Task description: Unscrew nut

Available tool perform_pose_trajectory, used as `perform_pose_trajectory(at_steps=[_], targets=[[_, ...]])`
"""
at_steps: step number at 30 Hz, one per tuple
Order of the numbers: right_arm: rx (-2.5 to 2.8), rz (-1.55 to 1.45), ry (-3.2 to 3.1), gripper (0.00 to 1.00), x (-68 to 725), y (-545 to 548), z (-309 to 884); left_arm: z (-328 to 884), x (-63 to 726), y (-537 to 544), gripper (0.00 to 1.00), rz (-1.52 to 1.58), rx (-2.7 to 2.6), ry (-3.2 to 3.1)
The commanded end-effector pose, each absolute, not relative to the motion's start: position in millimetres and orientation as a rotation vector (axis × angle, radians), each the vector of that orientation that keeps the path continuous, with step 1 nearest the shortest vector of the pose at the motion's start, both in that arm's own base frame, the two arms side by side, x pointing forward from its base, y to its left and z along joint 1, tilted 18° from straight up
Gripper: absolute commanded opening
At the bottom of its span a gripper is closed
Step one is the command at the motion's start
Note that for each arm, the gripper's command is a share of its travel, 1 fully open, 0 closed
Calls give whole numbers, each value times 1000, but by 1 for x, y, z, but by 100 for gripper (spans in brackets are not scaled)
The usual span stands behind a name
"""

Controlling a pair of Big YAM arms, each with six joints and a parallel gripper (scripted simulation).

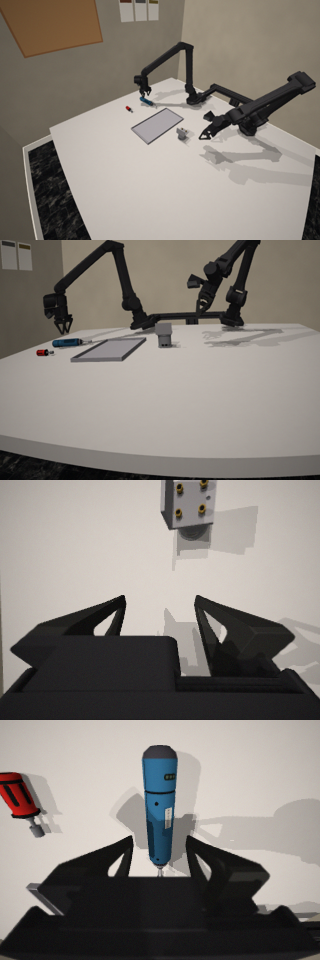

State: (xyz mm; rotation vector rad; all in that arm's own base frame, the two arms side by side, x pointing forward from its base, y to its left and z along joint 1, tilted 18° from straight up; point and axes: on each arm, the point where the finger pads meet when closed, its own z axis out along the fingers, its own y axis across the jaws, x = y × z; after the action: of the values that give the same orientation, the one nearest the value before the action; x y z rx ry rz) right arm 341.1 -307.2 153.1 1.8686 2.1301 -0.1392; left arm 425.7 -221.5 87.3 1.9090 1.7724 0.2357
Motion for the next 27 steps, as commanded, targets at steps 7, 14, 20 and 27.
perform_pose_trajectory(at_steps=[7,14,20,27], targets=[[1851,-138,2106,65,349,-312,168,121,443,-226,86,309,2000,1673],[1851,-138,2106,65,349,-312,168,135,442,-195,86,388,2140,1668],[1851,-138,2106,65,349,-312,168,139,436,-183,86,429,2268,1642],[1851,-138,2106,65,349,-312,168,147,434,-169,86,450,2332,1632]])
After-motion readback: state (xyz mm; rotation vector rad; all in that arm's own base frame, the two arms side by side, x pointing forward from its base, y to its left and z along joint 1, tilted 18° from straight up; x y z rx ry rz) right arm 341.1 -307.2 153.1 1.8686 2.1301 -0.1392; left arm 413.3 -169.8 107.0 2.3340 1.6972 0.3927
